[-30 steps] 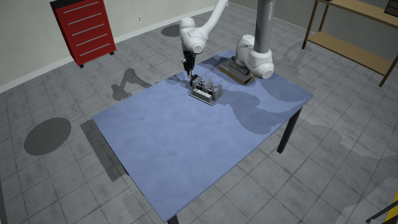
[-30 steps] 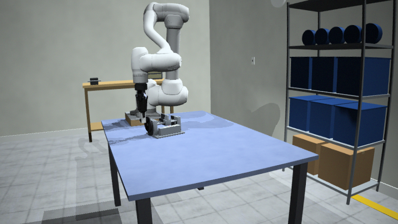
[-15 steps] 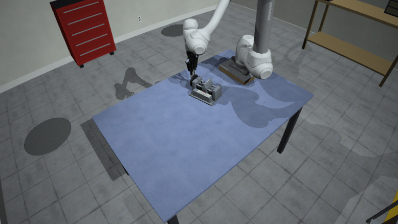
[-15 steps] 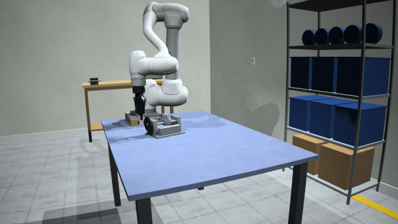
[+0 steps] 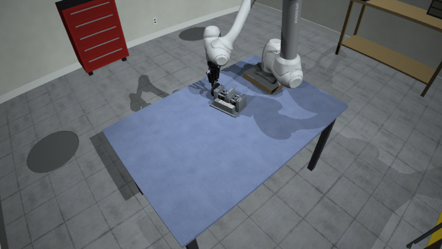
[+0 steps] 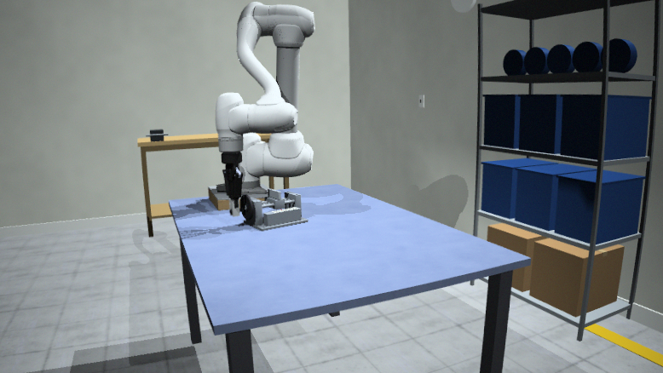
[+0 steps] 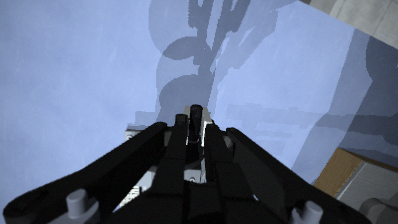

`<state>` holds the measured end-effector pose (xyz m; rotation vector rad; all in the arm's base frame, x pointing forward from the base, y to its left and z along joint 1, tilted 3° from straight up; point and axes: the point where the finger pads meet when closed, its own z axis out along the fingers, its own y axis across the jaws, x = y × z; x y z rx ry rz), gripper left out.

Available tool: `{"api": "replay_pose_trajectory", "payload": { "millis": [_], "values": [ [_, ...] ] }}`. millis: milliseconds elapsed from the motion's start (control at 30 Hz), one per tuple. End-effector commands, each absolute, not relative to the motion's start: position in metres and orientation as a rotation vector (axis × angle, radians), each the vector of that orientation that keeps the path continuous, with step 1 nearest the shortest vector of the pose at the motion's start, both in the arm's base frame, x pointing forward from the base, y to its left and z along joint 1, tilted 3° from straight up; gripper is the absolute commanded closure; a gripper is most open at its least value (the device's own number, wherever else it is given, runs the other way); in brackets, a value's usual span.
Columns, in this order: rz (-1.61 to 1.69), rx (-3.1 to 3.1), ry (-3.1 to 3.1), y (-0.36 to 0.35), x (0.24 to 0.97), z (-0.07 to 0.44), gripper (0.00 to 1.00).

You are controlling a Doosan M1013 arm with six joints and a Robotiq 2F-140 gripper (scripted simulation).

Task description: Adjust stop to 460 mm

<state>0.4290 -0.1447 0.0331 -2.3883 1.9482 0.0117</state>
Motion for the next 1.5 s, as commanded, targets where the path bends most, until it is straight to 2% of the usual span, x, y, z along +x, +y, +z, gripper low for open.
{"api": "replay_pose_trajectory", "payload": {
  "millis": [0,633,1467],
  "values": [
    [0.011,-2.387,1.949,-0.144,0.433,0.027,0.96],
    [0.011,-2.387,1.949,-0.136,0.468,0.017,0.96],
    [0.011,-2.387,1.949,-0.134,0.488,0.066,0.96]
  ]
}}
